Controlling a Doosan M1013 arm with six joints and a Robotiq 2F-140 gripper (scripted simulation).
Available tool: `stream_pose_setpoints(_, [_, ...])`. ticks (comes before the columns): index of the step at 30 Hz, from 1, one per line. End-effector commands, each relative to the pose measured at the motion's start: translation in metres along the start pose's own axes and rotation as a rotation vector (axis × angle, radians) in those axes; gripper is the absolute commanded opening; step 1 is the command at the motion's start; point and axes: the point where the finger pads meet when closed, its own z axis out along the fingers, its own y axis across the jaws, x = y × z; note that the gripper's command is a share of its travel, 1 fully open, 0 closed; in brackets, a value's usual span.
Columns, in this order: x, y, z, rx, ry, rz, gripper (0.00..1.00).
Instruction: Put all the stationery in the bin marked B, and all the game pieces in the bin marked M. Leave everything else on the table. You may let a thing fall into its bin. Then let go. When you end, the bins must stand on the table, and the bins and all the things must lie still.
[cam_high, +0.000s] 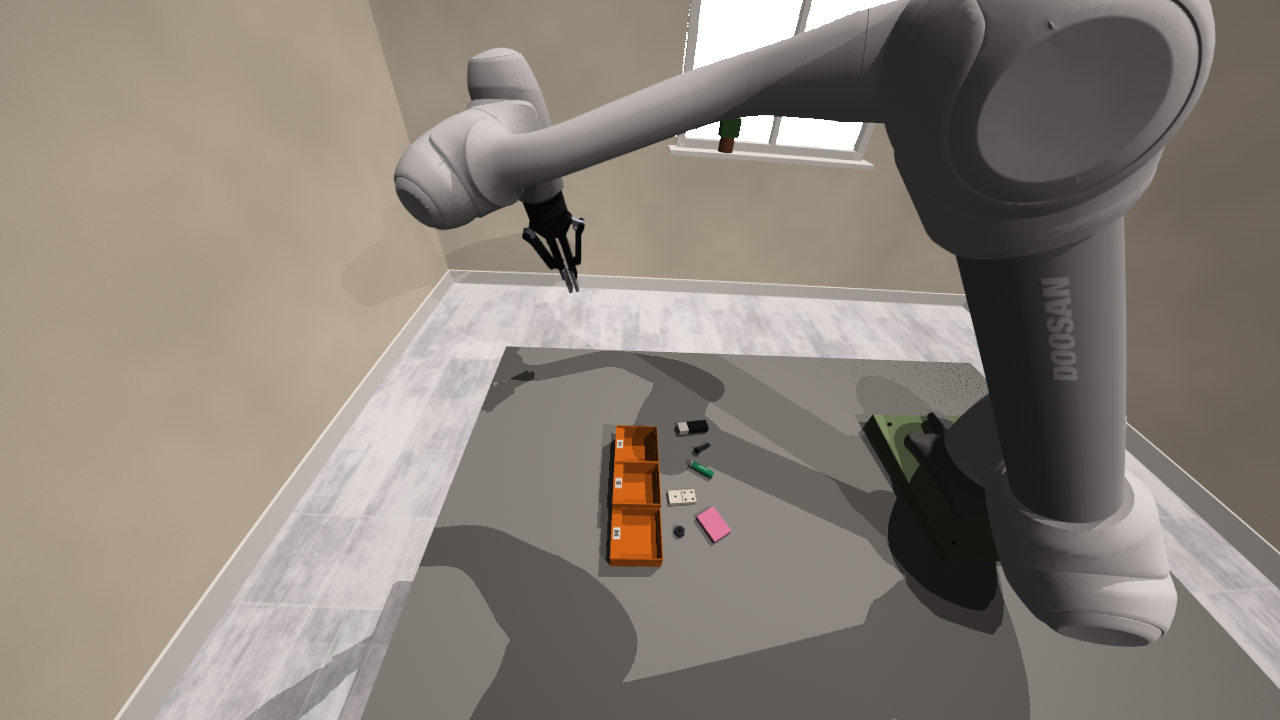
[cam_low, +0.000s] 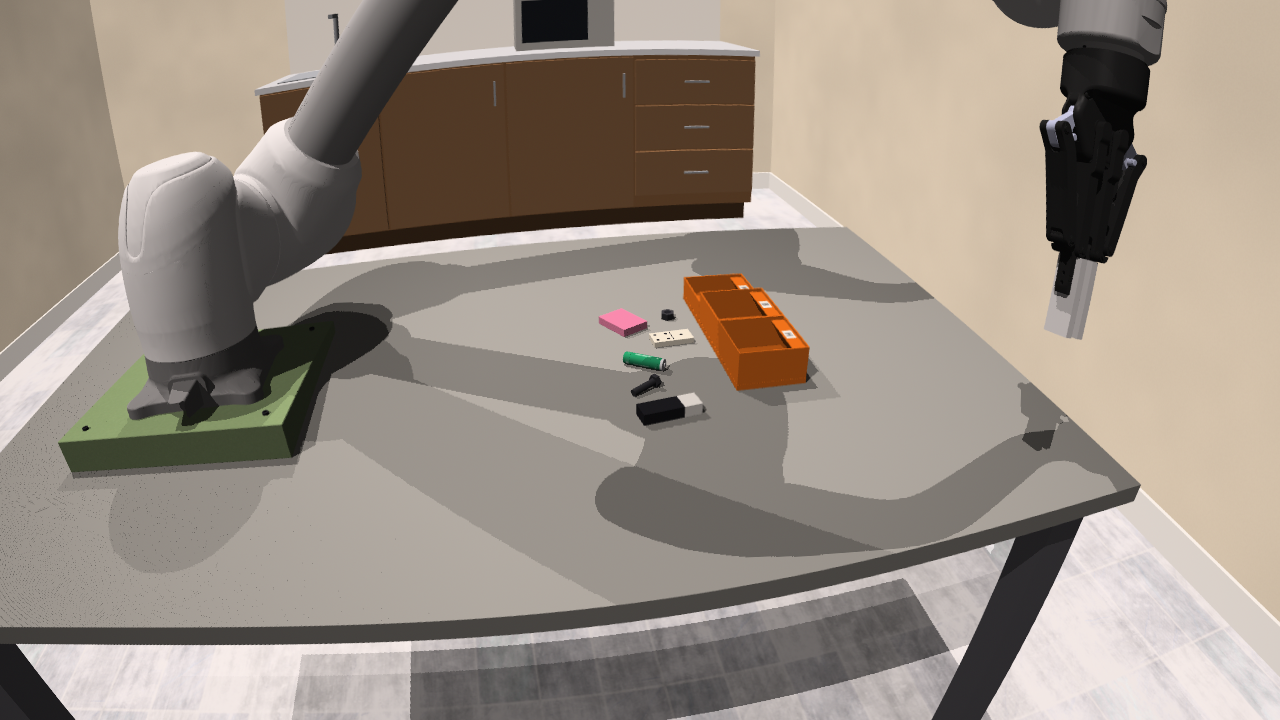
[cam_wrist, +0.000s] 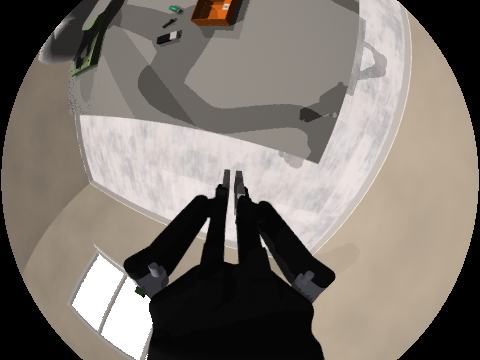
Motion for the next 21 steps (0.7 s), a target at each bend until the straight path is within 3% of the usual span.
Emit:
stream_pose_setpoints(1, [0.023,-0.007,-0.008,-0.017,0.009,0.097,0.05])
stream_pose_setpoints(21, [0.103,-0.038,-0.028,-0.052,0.052,0.399,0.05])
